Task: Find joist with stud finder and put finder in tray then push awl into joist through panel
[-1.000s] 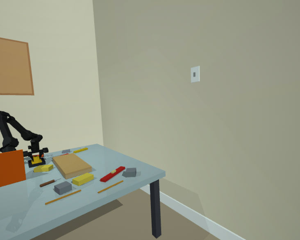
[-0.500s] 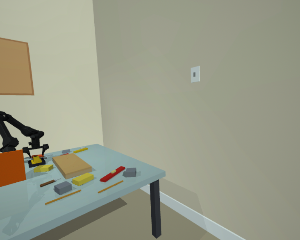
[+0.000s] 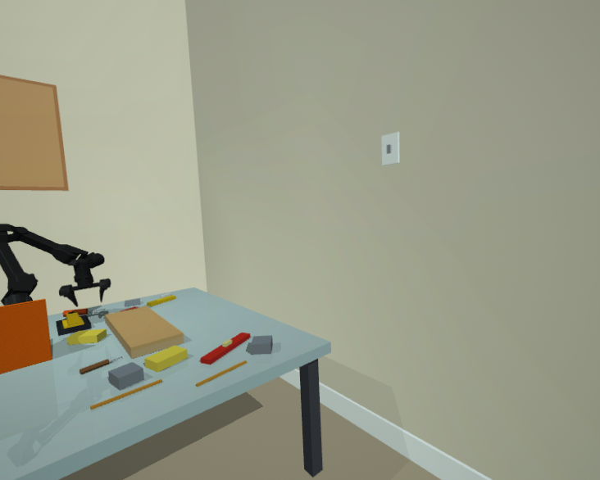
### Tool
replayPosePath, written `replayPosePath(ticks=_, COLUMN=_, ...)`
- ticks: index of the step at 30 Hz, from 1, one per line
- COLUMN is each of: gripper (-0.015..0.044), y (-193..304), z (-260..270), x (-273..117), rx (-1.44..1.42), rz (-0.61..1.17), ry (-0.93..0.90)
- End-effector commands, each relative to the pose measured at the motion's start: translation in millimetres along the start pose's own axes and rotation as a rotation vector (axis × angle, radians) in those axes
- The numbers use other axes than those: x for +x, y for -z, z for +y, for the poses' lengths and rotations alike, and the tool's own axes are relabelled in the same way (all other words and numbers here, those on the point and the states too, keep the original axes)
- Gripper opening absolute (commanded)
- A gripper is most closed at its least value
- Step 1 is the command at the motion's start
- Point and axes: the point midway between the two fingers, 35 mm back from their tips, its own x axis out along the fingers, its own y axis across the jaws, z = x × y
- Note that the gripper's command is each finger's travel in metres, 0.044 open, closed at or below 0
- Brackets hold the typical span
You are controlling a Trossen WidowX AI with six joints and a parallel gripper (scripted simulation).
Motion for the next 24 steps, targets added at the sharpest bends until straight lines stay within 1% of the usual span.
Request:
replayPosePath(ticks=1, gripper=0.0440, y=32.6, z=-47.5, x=-0.6, rx=0.095, rz=0.074, ry=0.073)
replayPosePath(ticks=7, gripper=0.0440, y=115.3, z=-123.1, x=-14.8, rx=0.283, rz=0.200, ry=0.172)
replayPosePath(ticks=13, gripper=0.0440, y=216.2, z=-165.4, x=-37.3, rx=0.484, rz=0.301, ry=0.215)
replayPosePath(ticks=18, gripper=0.0440, y=306.3, z=-171.3, x=-54.3, rx=0.656, rz=0.359, ry=0.211)
replayPosePath(ticks=24, gripper=0.0440, y=409.9, z=-143.8, x=-65.3, rx=0.855, rz=0.373, ry=0.160)
